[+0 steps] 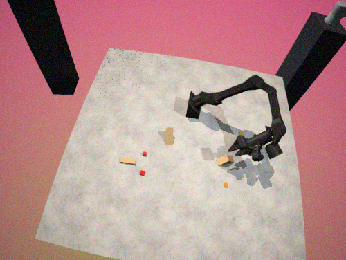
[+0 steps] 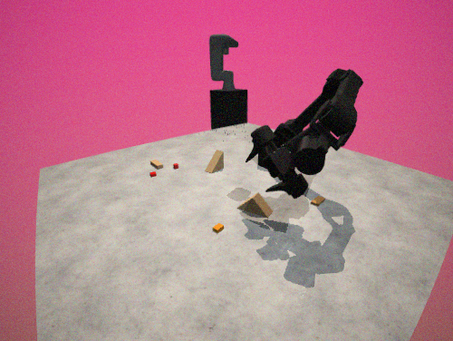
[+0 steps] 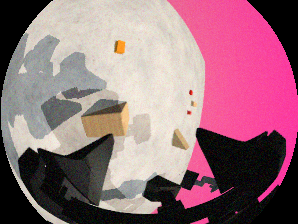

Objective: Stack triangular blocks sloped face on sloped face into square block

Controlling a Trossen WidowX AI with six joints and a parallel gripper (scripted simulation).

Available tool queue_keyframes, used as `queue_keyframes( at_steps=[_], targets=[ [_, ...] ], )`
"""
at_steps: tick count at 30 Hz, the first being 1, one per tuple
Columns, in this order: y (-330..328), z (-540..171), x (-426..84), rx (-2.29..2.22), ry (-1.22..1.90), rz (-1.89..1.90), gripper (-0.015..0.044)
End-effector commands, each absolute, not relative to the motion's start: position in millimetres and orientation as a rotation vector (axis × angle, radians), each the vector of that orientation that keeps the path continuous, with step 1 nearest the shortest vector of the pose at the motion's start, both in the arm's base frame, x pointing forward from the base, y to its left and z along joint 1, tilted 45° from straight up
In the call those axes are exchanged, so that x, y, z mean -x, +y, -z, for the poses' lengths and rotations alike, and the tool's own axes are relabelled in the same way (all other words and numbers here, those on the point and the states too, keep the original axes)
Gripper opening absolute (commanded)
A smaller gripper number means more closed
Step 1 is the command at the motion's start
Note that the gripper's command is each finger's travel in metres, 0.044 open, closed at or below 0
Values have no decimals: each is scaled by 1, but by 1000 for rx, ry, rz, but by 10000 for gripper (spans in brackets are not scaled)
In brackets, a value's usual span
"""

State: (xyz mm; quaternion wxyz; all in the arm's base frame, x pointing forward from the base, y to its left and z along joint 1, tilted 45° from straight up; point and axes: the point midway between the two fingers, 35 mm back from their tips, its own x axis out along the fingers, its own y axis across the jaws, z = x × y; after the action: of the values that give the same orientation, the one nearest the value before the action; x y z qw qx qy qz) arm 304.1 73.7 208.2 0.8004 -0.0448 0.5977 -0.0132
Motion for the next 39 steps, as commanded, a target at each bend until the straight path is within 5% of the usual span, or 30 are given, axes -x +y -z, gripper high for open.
queue_keyframes(
  at_steps=[1, 17, 39],
  targets=[
    [106, -223, -299, -575, 1207, 470, 440],
    [133, -233, -288, -1255, 1018, 940, 440],
    [134, -224, -292, -1272, 1011, 952, 440]
  ],
)
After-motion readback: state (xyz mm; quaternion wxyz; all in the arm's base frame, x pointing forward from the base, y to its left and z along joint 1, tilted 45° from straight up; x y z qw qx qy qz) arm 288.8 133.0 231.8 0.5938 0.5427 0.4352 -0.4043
